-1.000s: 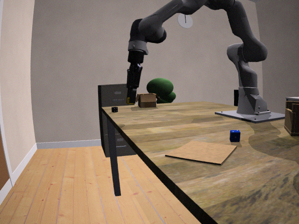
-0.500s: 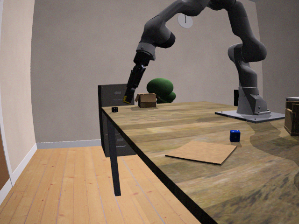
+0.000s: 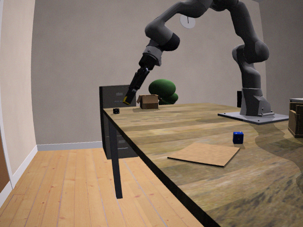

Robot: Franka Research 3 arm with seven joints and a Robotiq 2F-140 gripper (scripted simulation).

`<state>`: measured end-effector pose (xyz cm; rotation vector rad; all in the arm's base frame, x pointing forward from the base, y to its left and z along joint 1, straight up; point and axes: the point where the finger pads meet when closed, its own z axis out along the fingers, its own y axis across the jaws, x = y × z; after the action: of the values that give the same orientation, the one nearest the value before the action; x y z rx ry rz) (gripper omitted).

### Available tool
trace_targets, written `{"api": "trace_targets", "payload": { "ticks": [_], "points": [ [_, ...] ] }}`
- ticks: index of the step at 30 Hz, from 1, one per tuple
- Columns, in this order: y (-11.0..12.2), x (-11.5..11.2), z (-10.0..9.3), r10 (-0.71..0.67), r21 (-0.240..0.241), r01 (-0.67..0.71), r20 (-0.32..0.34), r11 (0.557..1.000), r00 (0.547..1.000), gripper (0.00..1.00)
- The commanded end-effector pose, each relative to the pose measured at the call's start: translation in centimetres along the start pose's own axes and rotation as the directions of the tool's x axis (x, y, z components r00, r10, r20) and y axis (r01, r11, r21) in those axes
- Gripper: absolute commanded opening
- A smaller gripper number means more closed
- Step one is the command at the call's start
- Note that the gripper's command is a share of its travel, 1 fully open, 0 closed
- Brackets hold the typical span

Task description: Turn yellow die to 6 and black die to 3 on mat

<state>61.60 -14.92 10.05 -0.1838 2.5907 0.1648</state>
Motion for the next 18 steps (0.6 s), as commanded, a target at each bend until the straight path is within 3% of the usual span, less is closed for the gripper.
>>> {"api": "trace_targets", "payload": {
  "ticks": [1, 18],
  "points": [
    [-0.22, -0.06, -0.07, -0.143, 0.002, 0.143, 0.099, 0.990, 0.985, 0.24],
    [-0.30, 0.13, -0.12, -0.140, 0.003, 0.143, 0.236, 0.990, 0.962, 0.24]
  ]
}}
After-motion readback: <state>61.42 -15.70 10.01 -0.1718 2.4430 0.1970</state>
